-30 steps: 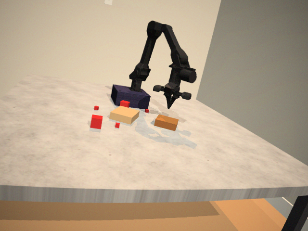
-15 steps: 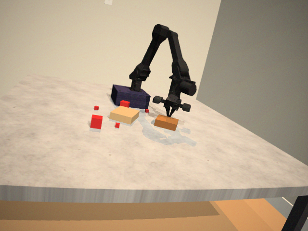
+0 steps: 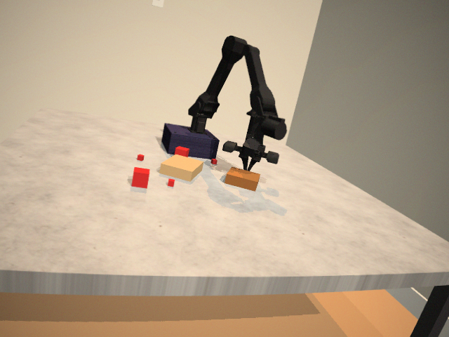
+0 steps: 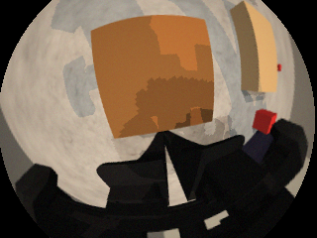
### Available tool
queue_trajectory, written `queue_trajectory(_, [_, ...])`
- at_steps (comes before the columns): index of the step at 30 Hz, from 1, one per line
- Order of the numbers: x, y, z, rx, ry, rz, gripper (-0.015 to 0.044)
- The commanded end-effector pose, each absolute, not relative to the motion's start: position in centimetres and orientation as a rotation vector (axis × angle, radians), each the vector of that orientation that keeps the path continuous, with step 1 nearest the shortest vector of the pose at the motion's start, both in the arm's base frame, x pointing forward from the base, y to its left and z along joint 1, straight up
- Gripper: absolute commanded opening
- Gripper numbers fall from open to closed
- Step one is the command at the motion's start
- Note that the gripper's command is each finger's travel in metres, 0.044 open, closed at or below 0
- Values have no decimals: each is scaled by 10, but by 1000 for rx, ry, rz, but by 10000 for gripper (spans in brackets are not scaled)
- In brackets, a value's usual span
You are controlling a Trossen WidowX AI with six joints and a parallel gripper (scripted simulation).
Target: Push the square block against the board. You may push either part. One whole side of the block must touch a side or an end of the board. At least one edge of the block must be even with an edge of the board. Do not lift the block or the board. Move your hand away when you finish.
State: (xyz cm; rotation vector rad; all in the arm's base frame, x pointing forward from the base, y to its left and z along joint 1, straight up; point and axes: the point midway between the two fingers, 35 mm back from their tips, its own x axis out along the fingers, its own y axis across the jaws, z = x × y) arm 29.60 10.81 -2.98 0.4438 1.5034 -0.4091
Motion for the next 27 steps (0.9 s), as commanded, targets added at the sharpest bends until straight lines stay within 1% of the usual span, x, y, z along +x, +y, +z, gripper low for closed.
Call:
queue_trajectory(1, [301,105,-31,436,1505,-410,0])
queue_trajectory(27, [329,87,-30,435,1502,-411,0])
